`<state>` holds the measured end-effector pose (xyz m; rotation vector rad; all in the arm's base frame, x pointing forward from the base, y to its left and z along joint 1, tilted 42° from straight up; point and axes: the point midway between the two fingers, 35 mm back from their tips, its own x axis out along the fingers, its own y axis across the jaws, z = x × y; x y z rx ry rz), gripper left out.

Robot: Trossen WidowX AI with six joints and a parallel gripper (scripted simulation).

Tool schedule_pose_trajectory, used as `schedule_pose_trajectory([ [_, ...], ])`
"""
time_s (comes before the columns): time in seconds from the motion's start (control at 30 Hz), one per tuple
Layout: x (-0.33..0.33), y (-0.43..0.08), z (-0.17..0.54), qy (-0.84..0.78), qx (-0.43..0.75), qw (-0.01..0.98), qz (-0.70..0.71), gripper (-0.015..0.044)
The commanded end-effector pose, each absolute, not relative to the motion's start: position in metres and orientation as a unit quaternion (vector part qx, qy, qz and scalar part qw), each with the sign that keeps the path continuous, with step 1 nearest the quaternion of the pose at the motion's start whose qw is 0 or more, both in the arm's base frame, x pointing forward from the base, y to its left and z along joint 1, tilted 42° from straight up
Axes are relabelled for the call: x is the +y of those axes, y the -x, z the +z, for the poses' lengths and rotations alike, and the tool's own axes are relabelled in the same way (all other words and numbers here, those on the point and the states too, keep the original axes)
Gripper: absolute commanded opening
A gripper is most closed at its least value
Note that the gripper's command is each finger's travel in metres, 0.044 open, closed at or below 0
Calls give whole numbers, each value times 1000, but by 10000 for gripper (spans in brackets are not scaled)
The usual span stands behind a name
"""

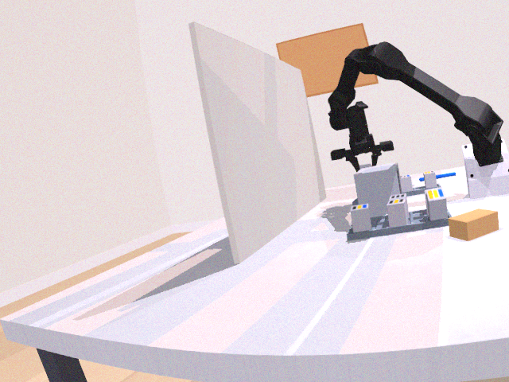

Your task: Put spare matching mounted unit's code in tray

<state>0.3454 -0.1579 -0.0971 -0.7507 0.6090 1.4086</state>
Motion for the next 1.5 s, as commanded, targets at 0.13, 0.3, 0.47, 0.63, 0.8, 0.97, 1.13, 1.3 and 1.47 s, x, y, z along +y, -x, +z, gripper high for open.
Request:
schedule_pose_trajectory([
  [0.13, -151, -344, -103, 326, 268, 659, 622, 0],
  [0.3, -148, -343, -105, 326, 268, 659, 622, 0],
  [0.47, -145, -343, -108, 326, 268, 659, 622, 0],
  [0.63, -142, -343, -111, 326, 268, 659, 623, 0],
  [0.8, -139, -342, -113, 326, 268, 659, 623, 0],
  [0.97, -136, -342, -116, 326, 267, 659, 623, 0],
  [1.13, -133, -341, -119, 325, 267, 659, 623, 0],
  [1.3, -131, -341, -121, 325, 267, 659, 623, 0],
  [1.47, -134, -343, -119, 330, 267, 657, 623, 79],
])
